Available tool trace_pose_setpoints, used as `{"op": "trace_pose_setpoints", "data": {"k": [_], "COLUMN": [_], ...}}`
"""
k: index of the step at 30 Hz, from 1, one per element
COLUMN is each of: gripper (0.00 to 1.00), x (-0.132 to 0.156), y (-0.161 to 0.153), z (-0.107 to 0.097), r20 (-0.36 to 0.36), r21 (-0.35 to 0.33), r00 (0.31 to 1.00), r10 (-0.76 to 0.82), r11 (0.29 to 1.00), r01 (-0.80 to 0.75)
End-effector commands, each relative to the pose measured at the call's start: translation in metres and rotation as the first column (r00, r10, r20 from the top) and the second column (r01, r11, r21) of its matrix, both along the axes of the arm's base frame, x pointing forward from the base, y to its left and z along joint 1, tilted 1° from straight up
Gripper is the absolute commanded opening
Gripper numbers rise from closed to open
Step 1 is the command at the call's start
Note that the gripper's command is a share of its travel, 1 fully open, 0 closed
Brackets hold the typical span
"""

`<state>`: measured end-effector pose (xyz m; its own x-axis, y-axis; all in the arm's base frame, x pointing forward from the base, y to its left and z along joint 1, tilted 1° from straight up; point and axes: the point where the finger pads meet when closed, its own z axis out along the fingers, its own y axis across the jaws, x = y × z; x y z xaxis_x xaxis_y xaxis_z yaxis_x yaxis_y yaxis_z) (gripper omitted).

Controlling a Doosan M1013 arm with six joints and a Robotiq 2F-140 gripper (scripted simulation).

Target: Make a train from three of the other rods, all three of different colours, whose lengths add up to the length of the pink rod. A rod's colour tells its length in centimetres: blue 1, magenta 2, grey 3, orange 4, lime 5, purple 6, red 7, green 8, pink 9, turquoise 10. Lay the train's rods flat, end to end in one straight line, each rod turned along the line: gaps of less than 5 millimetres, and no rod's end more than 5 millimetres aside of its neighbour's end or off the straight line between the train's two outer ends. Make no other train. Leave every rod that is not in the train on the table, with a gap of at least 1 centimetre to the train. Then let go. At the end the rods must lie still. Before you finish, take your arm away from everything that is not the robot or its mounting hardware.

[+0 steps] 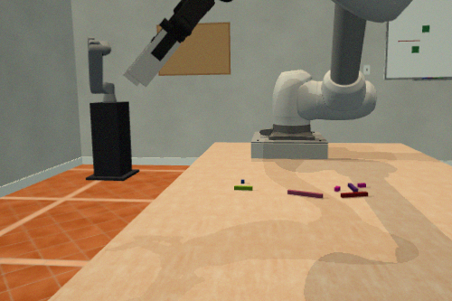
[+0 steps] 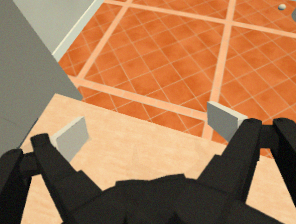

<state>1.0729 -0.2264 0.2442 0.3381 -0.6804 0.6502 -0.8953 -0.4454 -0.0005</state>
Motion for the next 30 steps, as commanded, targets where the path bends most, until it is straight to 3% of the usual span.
{"op": "trace_pose_setpoints", "data": {"k": [1,2,13,18,19,30], "gripper": [1.00,1.00,1.00,1.00,1.00,1.00], "x": [-0.009,-0.020,-0.080,-0.099,-0.115,-0.195], "y": [0.018,0.039,0.127,0.150,0.167,0.241], "z": [-0.011,-0.022,-0.068,-0.081,-0.090,-0.129], "r20": [0.007,0.005,-0.010,-0.017,-0.024,-0.064], "r21": [0.031,0.064,0.206,0.243,0.271,0.386], "r00": [1.000,1.000,1.000,0.999,0.999,0.994], "r10": [0.000,-0.002,-0.025,-0.034,-0.043,-0.090], "r11": [1.000,0.998,0.978,0.969,0.961,0.916], "r01": [0.000,0.002,0.026,0.037,0.047,0.107]}}
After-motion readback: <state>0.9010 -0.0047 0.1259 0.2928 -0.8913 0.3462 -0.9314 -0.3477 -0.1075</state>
